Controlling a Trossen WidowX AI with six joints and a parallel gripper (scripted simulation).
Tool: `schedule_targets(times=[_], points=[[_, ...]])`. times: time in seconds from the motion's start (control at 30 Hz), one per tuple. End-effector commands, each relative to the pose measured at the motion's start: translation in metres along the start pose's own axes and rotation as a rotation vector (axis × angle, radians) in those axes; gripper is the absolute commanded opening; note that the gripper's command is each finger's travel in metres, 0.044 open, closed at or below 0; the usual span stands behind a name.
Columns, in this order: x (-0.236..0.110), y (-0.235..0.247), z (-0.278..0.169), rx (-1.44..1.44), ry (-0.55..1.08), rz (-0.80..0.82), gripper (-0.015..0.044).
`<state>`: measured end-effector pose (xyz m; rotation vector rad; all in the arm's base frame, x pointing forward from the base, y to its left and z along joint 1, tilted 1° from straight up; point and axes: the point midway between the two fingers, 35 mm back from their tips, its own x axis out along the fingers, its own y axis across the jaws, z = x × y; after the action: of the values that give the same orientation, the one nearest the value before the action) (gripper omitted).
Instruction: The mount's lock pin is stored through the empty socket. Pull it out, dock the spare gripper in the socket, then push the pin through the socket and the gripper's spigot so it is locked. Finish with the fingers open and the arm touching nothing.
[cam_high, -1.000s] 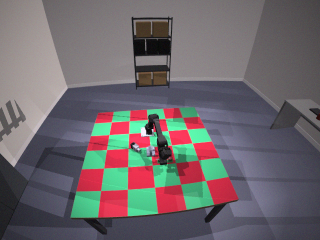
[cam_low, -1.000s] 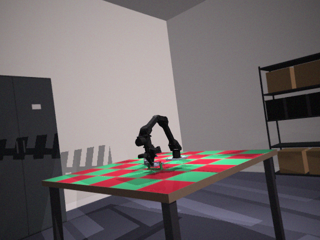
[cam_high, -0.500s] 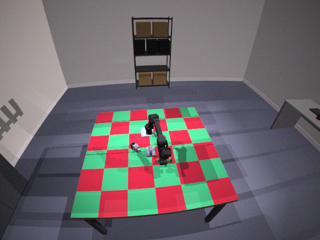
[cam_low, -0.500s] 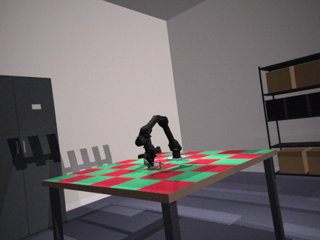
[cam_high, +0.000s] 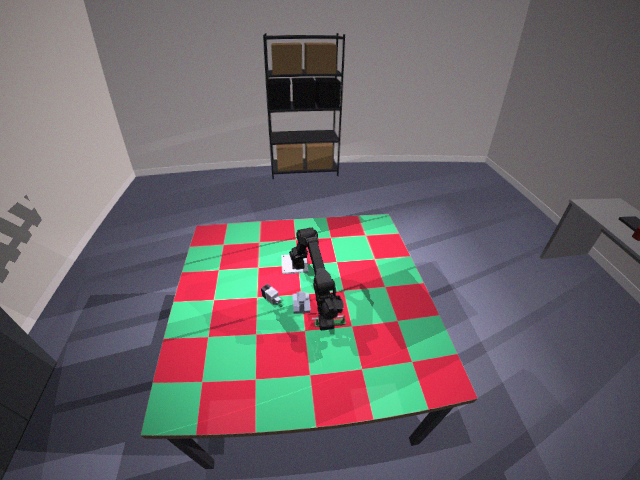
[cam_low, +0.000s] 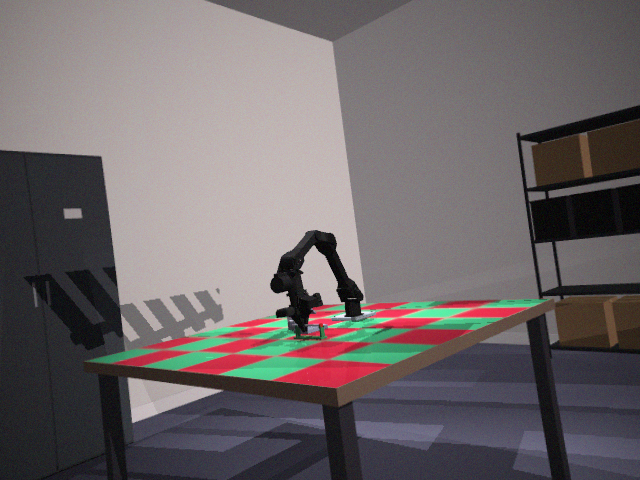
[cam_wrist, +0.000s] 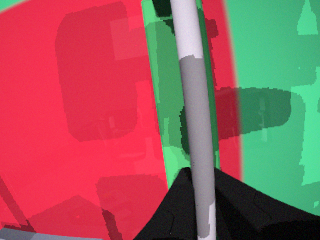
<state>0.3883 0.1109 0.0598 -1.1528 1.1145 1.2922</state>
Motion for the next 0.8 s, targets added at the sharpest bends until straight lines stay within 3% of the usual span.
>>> schedule_targets(times=[0.0, 0.03, 0.6, 0.77], points=[[0.000, 0.000, 0.000, 0.000, 0.000, 0.000, 0.0000], [0.000, 0.000, 0.000, 0.000, 0.000, 0.000, 0.0000], [-0.013, 0.003, 0.001, 0.001, 0.002, 0.009, 0.0440], [-0.019, 0.007, 0.001, 0.003, 0.005, 0.027, 0.0440]])
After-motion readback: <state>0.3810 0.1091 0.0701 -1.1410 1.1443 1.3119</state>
